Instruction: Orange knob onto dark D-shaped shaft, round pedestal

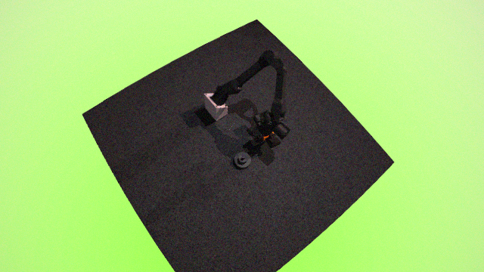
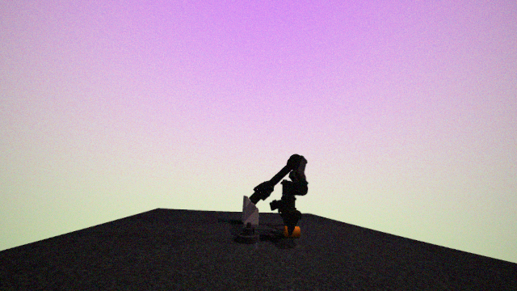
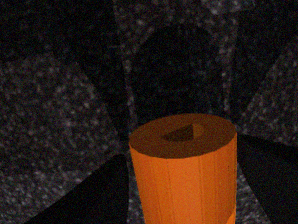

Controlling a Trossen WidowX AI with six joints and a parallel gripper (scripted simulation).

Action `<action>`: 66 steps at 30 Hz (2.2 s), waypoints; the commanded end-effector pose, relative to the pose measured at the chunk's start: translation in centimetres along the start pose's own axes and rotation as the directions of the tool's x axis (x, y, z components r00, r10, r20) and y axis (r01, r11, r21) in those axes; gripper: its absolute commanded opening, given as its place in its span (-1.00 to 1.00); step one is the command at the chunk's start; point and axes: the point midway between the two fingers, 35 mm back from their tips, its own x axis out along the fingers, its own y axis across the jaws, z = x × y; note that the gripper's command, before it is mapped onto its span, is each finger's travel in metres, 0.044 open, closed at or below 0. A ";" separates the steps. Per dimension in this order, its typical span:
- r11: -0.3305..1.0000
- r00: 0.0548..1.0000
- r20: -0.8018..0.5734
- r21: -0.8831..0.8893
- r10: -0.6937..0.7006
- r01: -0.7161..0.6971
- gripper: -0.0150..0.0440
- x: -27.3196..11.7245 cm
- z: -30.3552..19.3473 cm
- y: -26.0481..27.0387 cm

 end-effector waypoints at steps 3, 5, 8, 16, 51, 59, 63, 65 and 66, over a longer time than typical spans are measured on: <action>1.000 1.000 -0.002 0.003 -0.001 0.001 0.23 0.0 0.0 0.0; 1.000 1.000 -0.002 0.003 -0.001 0.001 0.19 0.0 0.0 0.0; 1.000 1.000 -0.002 0.003 -0.001 0.001 0.12 0.0 0.0 0.0; 1.000 0.999 0.048 0.001 0.000 0.000 0.11 -0.2 -0.2 0.0; 1.000 0.803 0.596 -0.002 0.001 0.000 0.11 -1.9 -3.8 0.0; 1.000 0.714 0.700 -0.003 0.001 0.001 0.11 -2.0 -4.7 0.0; 1.000 0.664 0.748 -0.003 0.001 0.001 0.11 -2.0 -5.2 -0.1; 1.000 0.638 0.770 -0.003 0.002 0.001 0.11 -2.0 -5.4 -0.1; 1.000 0.625 0.781 -0.003 0.002 0.001 0.11 -2.0 -5.5 -0.1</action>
